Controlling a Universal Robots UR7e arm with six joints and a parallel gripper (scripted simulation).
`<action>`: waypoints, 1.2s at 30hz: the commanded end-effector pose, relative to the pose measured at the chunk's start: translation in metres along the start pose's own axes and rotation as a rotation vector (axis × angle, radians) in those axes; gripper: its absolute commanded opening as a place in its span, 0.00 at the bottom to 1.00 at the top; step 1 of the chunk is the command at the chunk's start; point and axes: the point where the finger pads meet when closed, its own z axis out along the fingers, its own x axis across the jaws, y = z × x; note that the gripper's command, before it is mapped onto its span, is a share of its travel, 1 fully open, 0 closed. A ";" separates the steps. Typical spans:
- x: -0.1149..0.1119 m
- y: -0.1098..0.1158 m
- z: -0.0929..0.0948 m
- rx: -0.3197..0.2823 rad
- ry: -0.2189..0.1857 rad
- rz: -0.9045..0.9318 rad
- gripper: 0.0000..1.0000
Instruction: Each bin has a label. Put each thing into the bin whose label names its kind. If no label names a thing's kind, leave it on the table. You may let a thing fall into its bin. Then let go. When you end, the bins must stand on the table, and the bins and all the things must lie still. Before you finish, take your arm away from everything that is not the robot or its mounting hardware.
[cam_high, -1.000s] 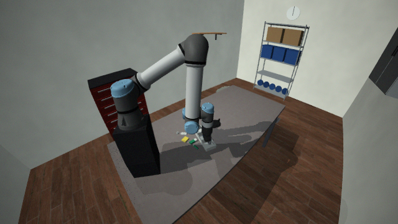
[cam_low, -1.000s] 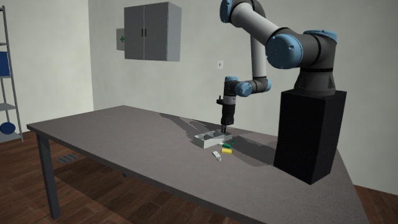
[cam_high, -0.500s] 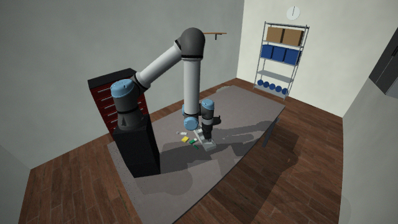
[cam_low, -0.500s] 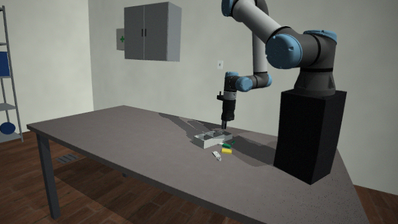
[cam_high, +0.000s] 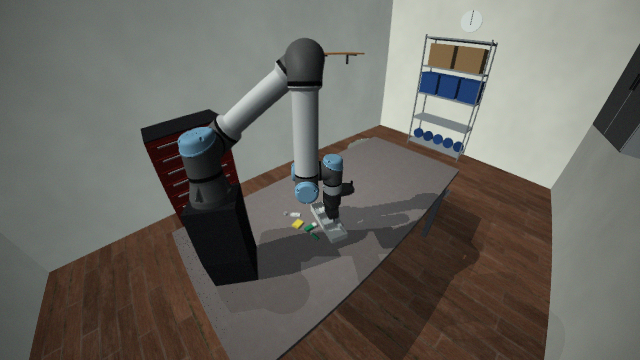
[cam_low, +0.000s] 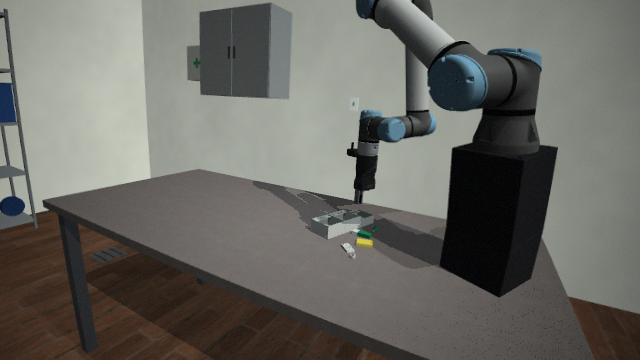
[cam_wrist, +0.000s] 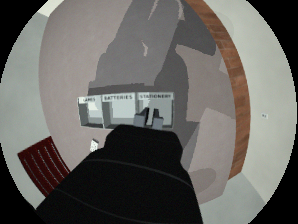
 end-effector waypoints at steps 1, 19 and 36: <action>-0.027 0.004 -0.001 0.001 0.000 -0.001 0.31; -0.072 0.011 -0.001 0.001 0.000 -0.001 0.31; -0.072 0.011 0.034 0.001 0.000 -0.001 0.31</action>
